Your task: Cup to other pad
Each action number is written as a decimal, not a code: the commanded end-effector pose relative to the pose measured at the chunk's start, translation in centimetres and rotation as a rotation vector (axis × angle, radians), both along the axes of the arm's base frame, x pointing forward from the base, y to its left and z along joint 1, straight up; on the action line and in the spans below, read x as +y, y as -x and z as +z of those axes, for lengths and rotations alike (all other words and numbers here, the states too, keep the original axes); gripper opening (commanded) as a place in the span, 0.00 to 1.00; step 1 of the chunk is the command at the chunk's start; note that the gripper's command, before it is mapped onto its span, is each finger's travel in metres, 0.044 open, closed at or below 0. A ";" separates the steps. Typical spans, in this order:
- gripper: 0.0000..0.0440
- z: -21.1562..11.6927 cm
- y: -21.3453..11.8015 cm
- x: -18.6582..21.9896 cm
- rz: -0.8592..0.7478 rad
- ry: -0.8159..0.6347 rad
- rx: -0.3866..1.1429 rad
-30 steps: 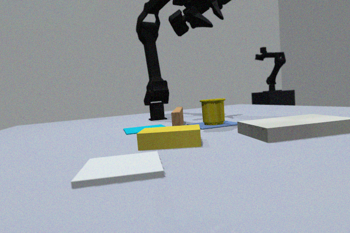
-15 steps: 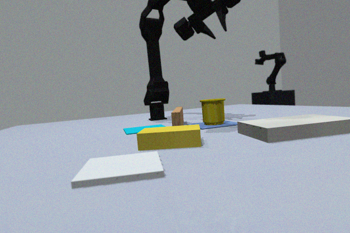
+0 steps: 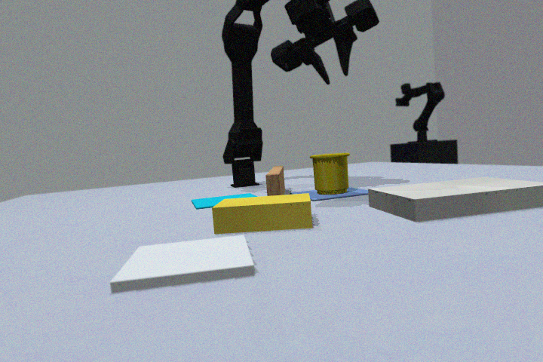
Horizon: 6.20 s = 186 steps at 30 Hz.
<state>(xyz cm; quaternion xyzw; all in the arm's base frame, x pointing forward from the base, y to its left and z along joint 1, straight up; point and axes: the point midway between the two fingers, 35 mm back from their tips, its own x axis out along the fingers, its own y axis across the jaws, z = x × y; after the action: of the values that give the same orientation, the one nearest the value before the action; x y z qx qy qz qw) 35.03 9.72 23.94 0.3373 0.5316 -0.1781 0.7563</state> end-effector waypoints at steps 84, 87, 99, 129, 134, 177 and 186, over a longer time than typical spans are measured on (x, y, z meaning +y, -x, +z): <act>0.02 -10.9 3.9 -5.6 -0.178 0.153 0.418; 0.01 -10.0 3.8 -6.2 -0.207 0.141 0.401; 0.00 -8.1 3.1 -9.5 -0.316 0.108 0.327; 0.00 -9.5 4.0 -17.3 -0.519 0.080 0.228; 0.00 -10.4 4.5 -18.0 -0.544 0.078 0.225; 0.43 -15.3 9.2 -19.3 -0.654 0.024 0.158; 0.54 -13.8 10.0 -19.0 -0.662 -0.003 0.114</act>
<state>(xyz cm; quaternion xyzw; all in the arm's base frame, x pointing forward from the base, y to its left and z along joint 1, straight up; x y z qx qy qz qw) 25.39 -9.40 9.54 0.4770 0.4404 -0.4360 0.6232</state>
